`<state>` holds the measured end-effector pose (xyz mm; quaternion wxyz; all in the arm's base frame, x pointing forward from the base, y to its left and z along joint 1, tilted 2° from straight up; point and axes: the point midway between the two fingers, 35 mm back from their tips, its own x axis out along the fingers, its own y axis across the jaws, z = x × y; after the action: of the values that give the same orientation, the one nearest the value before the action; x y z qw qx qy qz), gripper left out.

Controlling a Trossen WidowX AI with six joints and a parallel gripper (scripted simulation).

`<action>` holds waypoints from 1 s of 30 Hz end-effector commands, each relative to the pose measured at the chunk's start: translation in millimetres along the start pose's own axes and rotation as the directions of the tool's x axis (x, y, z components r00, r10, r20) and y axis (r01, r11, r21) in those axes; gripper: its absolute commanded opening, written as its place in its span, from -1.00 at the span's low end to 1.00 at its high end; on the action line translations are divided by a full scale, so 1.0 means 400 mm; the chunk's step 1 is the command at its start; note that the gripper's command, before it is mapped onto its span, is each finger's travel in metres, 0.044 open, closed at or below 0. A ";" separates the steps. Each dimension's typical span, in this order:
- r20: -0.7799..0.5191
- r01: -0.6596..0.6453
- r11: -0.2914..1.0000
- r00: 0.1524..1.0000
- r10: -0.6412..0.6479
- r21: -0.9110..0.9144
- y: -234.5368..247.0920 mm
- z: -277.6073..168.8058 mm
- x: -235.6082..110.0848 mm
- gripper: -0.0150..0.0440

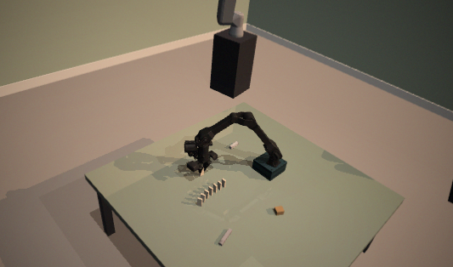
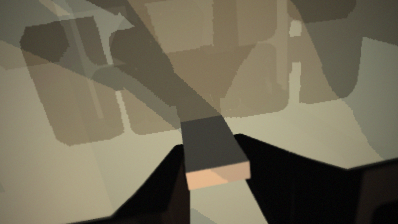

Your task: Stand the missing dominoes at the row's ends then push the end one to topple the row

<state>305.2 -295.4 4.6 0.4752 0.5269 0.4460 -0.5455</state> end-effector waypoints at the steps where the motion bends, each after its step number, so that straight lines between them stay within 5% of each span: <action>1: 0.004 0.002 1.000 1.000 -0.002 -0.001 -0.001 0.002 0.002 -0.13; 7: 0.026 -0.021 1.000 0.999 0.022 -0.018 0.005 0.017 -0.016 -0.13; 18: 0.002 -0.003 1.000 1.000 0.003 -0.002 0.005 0.003 -0.312 -0.13; 24: 0.000 0.000 1.000 1.000 0.000 -0.018 0.000 -0.006 -0.335 -0.13; 30: -0.004 -0.001 0.820 1.000 -0.002 -0.573 -0.040 -0.150 -0.351 -0.13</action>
<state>300.2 -261.8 134.9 0.5405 0.4520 0.5274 -0.4749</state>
